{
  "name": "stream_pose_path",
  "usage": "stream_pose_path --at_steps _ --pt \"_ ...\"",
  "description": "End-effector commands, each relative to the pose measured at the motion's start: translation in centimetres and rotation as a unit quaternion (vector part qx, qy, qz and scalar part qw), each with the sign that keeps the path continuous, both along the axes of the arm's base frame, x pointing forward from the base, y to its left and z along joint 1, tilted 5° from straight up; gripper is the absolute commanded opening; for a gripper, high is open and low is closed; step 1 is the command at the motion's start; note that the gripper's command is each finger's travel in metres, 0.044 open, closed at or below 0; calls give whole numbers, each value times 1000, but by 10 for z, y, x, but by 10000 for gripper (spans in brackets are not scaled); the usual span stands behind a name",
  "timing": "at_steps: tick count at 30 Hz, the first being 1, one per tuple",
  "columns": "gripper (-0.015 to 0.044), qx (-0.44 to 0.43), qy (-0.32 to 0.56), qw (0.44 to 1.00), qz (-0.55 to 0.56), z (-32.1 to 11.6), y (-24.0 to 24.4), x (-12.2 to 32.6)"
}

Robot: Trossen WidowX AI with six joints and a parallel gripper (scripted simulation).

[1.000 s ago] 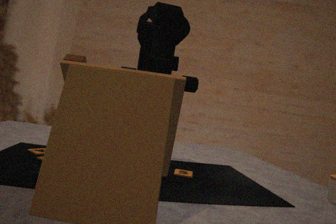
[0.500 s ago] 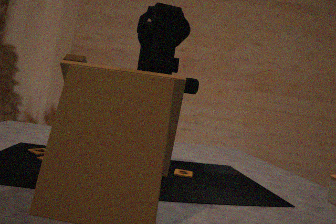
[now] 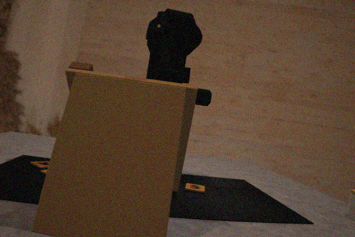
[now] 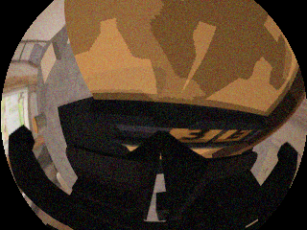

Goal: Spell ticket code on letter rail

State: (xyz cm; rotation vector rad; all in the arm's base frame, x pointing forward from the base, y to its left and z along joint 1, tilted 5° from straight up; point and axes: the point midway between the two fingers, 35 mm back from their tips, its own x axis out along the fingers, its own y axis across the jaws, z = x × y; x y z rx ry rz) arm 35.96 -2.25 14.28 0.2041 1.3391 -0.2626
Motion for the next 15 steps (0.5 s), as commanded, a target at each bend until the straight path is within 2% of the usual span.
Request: stream_pose_path --at_steps 1,15 --pt "0 2 -2 1000 3 0 0 3" --pt "0 2 -2 1000 3 -1 -3 1"
